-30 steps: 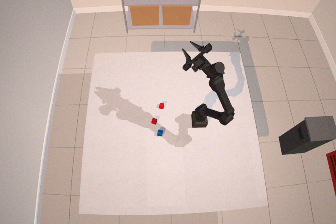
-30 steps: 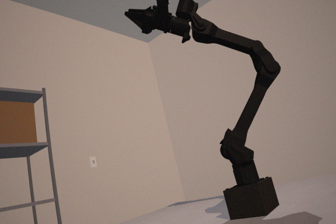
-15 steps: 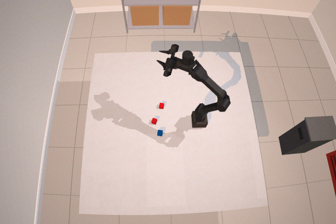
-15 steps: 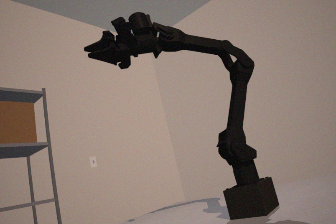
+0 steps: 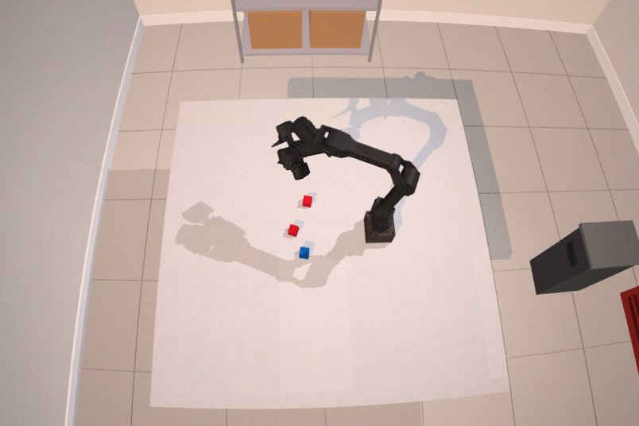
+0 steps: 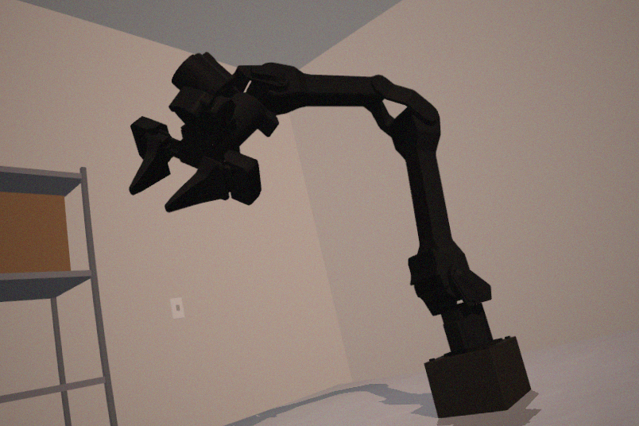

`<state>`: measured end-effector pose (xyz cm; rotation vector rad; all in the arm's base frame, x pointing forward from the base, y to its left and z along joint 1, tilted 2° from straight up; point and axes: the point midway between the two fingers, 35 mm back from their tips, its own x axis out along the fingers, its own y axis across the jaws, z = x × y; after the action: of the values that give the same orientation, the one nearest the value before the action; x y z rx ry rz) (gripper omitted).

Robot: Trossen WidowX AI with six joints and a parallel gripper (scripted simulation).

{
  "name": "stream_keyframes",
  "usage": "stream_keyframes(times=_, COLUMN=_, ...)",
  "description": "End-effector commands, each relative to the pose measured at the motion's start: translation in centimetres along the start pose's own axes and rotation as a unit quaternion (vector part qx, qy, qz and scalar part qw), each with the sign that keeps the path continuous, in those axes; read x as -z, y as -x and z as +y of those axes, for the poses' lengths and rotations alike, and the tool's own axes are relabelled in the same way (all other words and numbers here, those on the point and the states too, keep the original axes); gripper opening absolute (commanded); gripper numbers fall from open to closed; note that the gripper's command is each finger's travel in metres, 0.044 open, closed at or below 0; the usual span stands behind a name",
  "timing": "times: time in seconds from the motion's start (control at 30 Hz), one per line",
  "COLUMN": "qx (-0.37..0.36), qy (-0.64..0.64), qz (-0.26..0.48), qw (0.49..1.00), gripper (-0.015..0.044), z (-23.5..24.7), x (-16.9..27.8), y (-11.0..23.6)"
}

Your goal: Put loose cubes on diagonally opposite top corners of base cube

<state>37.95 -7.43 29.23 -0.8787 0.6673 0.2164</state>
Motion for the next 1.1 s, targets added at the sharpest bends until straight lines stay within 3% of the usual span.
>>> stream_keyframes(times=0.0, qx=-0.073, qy=0.036, qz=0.026, qw=0.996, gripper=0.0265, z=3.9, x=-0.1, y=-2.8)
stream_keyframes(times=0.3, qx=-0.24, qy=0.137, qz=0.084, qw=0.957, gripper=0.0265, z=13.6, x=0.2, y=-6.9)
stream_keyframes(times=0.6, qx=-0.388, qy=0.251, qz=0.141, qw=0.876, gripper=0.0265, z=22.8, x=1.5, y=-7.9)
stream_keyframes(times=0.8, qx=-0.401, qy=0.263, qz=0.146, qw=0.865, gripper=0.0265, z=23.8, x=1.8, y=-8.0)
stream_keyframes(times=1.07, qx=-0.401, qy=0.263, qz=0.147, qw=0.865, gripper=0.0265, z=27.5, x=4.6, y=-11.8)
